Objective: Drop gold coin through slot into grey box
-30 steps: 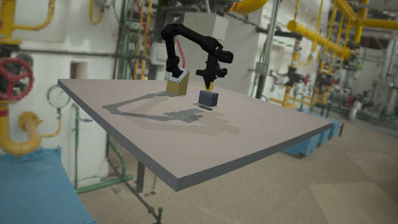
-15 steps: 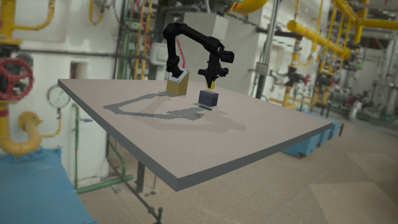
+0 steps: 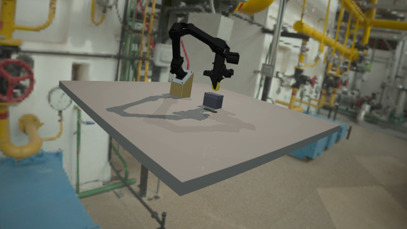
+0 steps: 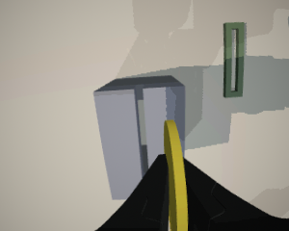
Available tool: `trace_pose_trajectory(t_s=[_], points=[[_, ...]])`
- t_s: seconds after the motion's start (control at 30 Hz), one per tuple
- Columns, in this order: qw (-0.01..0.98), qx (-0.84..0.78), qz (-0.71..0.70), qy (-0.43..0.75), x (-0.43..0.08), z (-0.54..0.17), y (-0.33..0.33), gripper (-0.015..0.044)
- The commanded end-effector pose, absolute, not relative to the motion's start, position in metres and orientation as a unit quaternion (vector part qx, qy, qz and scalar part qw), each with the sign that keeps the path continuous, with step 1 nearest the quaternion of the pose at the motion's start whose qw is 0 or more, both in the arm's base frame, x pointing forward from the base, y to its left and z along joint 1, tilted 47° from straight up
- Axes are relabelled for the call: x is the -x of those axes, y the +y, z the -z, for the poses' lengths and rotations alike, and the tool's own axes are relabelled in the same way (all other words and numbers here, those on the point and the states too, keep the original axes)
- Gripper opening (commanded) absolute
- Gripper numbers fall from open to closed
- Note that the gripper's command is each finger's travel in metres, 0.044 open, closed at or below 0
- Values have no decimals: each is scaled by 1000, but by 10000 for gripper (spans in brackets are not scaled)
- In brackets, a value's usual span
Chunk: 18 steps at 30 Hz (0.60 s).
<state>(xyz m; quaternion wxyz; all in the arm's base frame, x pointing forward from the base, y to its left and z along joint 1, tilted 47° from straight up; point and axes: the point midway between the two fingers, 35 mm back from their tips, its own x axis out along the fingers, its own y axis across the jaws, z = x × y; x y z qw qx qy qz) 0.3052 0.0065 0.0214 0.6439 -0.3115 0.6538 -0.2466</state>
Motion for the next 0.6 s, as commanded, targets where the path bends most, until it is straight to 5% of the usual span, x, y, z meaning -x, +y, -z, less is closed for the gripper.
trace_pose_trajectory(t_s=[0.0,0.57], points=[[645,310,247,654,-298,-15,12,0],[643,313,247,654,-295,-13,14,0]])
